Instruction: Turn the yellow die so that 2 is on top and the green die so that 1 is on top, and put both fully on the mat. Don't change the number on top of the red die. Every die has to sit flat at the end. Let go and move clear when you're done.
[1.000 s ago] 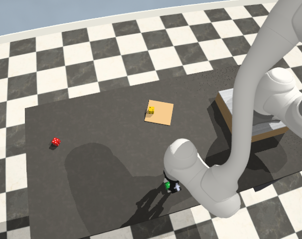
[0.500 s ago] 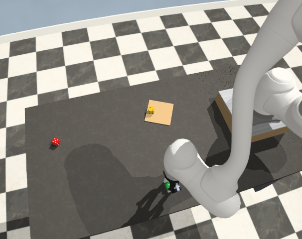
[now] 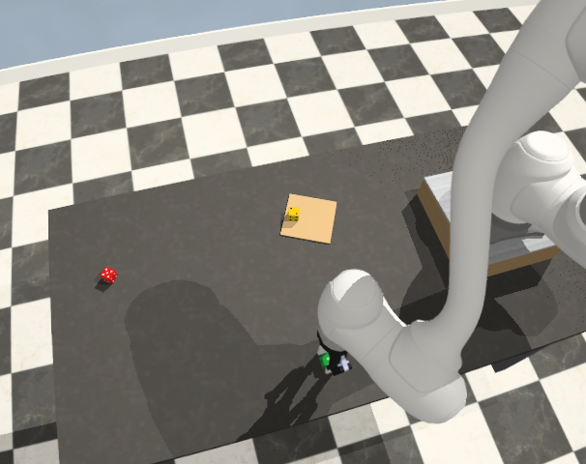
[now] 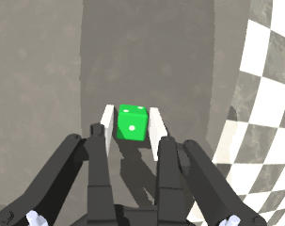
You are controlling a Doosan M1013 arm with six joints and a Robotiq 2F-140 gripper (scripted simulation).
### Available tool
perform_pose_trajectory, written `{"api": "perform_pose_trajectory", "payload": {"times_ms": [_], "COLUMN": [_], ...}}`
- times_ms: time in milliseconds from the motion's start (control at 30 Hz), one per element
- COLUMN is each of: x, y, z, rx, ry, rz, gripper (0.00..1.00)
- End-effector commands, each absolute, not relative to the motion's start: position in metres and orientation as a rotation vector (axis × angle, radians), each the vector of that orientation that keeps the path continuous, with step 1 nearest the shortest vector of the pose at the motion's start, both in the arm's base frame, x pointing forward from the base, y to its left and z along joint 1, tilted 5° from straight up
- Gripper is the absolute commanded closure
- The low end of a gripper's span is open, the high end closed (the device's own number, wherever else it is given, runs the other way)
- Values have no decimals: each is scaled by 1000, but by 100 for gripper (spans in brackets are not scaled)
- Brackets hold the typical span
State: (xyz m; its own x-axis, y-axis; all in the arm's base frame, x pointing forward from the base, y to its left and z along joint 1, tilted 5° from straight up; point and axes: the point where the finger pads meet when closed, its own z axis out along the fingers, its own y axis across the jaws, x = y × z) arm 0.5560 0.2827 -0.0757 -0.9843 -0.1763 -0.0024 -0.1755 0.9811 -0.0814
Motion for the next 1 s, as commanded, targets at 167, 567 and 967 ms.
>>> {"api": "perform_pose_trajectory", "payload": {"times_ms": [167, 567, 967], "x": [556, 556, 556], "y": [283, 283, 283], "z": [-76, -76, -76], "rx": [-277, -277, -277], "ry": [3117, 3117, 3117], "rz": [-126, -126, -126], "gripper": [65, 76, 76]}}
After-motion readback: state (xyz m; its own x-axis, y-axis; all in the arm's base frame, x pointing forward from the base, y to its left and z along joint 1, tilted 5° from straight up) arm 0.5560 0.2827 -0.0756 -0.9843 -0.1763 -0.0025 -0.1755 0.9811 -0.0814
